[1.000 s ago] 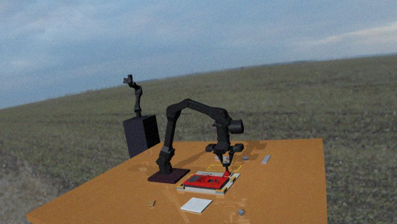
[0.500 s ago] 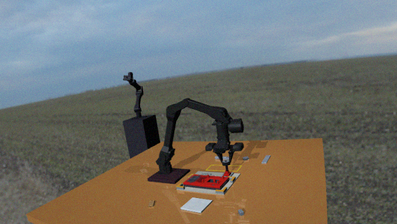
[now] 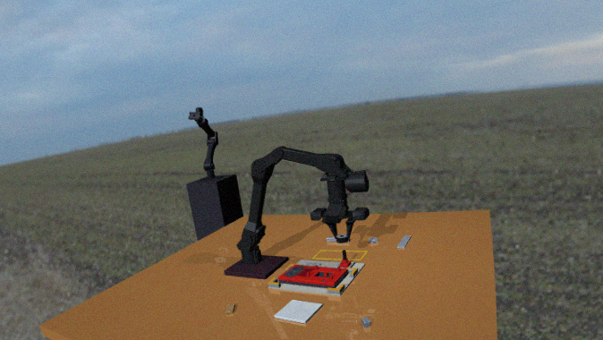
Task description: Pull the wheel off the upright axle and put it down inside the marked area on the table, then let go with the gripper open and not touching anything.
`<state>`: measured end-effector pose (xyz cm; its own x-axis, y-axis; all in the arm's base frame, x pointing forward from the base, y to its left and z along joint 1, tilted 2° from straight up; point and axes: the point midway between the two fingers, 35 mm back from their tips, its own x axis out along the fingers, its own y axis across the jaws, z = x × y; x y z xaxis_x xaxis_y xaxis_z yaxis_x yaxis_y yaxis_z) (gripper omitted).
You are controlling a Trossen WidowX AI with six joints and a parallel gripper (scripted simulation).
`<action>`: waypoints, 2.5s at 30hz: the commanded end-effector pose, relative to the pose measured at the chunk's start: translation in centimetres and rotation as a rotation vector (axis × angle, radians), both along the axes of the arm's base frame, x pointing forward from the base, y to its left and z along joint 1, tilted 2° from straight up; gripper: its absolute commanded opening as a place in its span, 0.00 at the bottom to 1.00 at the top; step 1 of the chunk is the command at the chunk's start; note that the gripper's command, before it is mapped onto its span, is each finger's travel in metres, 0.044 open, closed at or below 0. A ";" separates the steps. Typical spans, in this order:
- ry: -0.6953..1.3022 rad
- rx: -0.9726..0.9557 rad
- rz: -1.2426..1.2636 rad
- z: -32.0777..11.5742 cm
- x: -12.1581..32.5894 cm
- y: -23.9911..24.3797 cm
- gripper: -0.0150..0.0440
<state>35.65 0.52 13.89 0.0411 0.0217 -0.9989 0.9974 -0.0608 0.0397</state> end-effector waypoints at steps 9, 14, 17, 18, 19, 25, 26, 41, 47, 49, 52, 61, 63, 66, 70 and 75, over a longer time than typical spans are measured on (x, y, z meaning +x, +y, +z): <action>0.002 0.001 -0.002 0.1 -1.4 4.1 0.25; 0.001 0.002 -0.003 0.3 -2.2 5.9 0.25; 0.000 0.003 -0.003 0.4 -2.8 7.0 0.25; 0.000 0.003 -0.004 0.4 -3.0 7.4 0.25; -0.001 0.003 -0.004 0.4 -3.2 7.7 0.25; -0.002 0.005 -0.005 0.6 -4.4 9.7 0.25; -0.002 0.005 -0.005 0.6 -4.7 10.0 0.25; -0.002 0.005 -0.005 -1.5 -4.9 10.6 0.25; -0.003 0.005 -0.005 -4.1 -4.5 10.7 0.25; -0.003 0.005 -0.005 -5.2 -4.4 10.8 0.25; -0.003 0.005 -0.005 -6.8 -4.4 10.8 0.25; -0.002 0.005 -0.005 -9.8 -4.6 10.8 0.25; 0.004 0.008 0.000 -9.5 -4.6 10.8 0.30; 0.004 0.008 0.000 -9.5 -4.6 10.8 0.43; 0.004 0.008 0.000 -9.5 -4.6 10.8 0.61; 0.002 0.007 -0.001 -8.3 -4.6 10.8 0.76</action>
<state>30.88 11.31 4.52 0.0305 0.0268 -0.9992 0.9977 -0.0613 0.0288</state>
